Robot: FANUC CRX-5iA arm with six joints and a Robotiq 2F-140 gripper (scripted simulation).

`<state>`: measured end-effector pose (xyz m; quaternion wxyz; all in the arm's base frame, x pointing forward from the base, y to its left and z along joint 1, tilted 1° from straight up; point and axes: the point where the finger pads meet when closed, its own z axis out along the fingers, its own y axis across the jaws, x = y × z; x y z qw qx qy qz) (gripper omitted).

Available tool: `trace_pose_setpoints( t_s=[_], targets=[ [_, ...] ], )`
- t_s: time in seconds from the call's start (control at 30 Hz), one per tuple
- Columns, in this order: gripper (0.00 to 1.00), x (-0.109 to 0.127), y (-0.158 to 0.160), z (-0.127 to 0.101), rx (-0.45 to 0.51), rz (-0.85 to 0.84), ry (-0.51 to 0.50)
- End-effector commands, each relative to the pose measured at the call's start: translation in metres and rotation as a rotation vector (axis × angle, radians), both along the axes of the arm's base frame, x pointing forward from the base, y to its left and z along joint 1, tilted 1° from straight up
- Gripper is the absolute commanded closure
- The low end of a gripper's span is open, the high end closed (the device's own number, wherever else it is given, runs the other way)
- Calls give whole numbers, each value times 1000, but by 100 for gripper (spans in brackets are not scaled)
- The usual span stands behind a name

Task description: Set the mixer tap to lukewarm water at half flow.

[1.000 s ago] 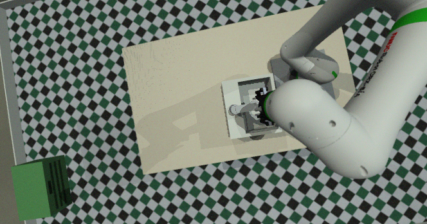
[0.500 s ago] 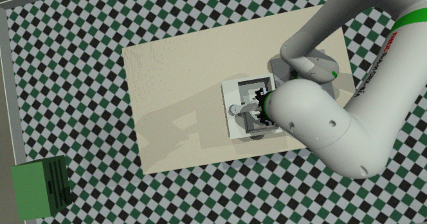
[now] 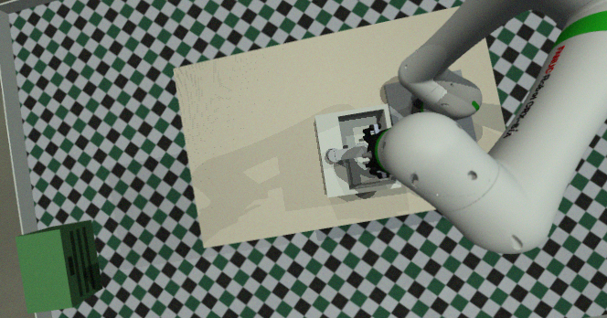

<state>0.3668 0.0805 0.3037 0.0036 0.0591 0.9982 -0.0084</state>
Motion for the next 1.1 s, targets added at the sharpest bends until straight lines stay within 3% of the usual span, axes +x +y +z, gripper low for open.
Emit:
trace_pose_setpoints(
  t_s=[0.0,1.07],
  targets=[
    [57,0,0,0,0,0,0],
    [57,0,-1,-32,0,0,0]
  ],
)
